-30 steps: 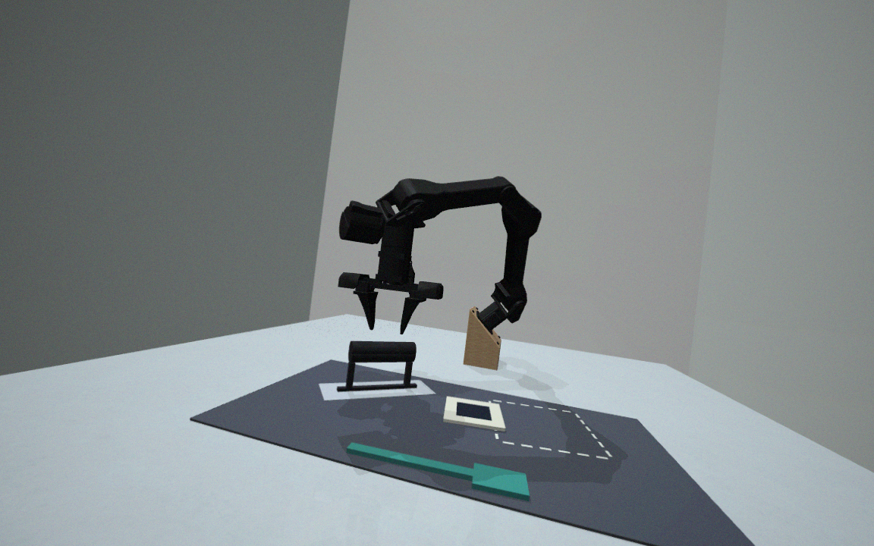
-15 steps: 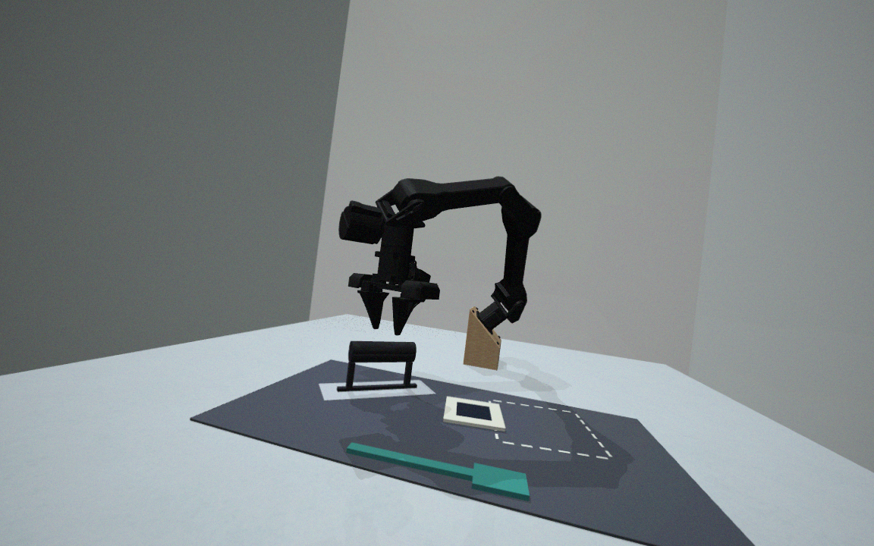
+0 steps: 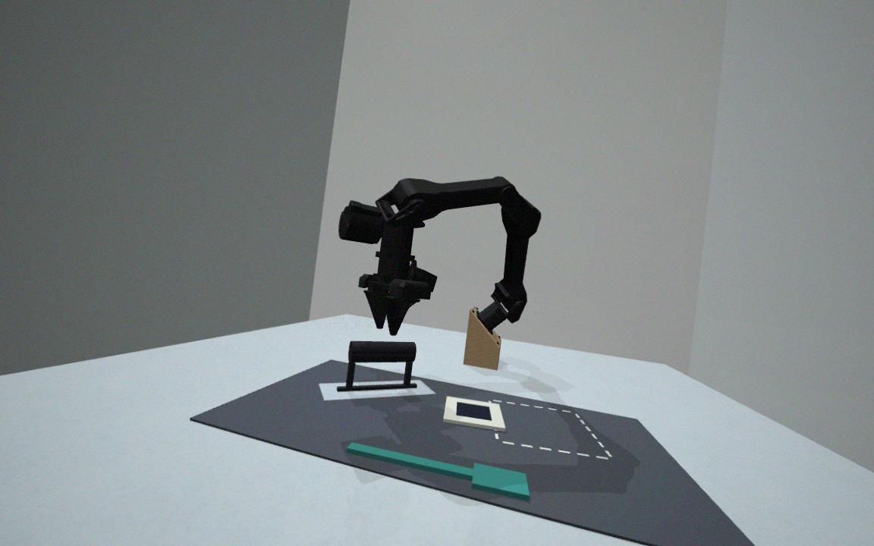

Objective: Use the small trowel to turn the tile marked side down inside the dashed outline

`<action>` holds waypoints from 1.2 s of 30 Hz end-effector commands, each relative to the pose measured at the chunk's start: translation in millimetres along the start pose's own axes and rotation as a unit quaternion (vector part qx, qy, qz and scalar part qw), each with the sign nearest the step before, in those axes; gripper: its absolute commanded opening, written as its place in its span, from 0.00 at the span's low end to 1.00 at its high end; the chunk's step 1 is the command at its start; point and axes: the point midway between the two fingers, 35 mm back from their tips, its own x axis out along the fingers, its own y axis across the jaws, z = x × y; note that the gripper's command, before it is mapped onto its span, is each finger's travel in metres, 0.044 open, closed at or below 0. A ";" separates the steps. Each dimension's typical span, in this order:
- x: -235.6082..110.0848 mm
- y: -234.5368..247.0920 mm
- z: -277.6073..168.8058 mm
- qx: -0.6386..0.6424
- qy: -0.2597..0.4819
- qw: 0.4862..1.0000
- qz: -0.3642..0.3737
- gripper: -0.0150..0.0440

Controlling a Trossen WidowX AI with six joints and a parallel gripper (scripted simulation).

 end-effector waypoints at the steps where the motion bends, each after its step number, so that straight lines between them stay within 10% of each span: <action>1: -9.3 0.1 -0.1 -0.001 0.001 1.000 0.000 0.76; 36: 11.0 16.8 11.4 -0.481 0.042 0.865 -0.136 0.76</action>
